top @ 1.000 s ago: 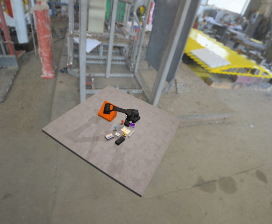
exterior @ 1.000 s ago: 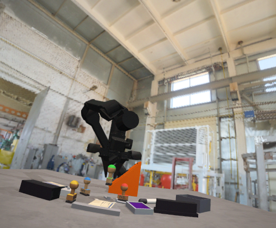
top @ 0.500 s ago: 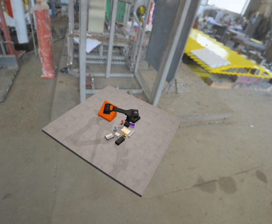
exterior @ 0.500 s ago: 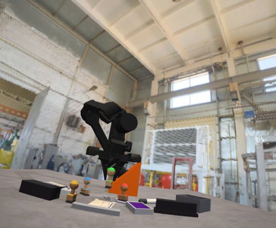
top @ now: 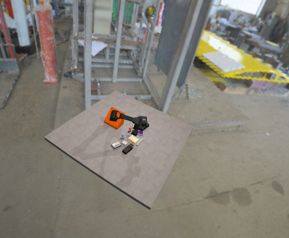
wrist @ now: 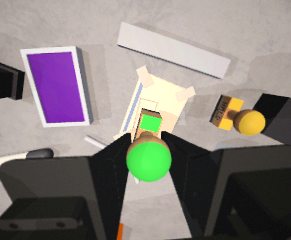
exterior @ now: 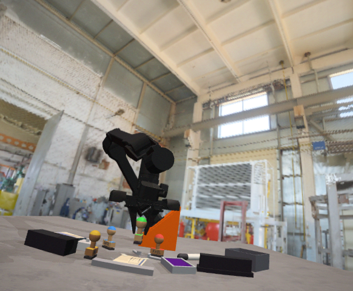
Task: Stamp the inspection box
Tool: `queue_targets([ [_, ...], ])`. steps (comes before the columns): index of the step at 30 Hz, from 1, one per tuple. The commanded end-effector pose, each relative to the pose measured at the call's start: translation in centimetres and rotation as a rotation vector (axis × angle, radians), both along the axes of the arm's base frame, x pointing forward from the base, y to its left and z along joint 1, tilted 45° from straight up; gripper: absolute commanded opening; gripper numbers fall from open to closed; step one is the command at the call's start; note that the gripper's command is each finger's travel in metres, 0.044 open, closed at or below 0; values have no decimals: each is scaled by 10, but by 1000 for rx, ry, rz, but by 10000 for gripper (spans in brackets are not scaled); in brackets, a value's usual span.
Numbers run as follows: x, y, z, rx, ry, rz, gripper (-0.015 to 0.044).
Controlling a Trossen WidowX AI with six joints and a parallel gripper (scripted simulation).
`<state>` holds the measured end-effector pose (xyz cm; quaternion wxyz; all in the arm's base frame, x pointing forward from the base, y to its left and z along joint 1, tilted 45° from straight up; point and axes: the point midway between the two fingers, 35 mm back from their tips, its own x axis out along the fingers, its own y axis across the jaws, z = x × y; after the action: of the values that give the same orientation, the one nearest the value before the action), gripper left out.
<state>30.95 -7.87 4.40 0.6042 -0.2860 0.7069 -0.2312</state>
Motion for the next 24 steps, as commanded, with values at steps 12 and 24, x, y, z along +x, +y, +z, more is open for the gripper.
queue_targets([
  [12,-1,-7,-8,-3,3,4,0],
  [24,-2,-13,-13,-3,2,5,0],
])
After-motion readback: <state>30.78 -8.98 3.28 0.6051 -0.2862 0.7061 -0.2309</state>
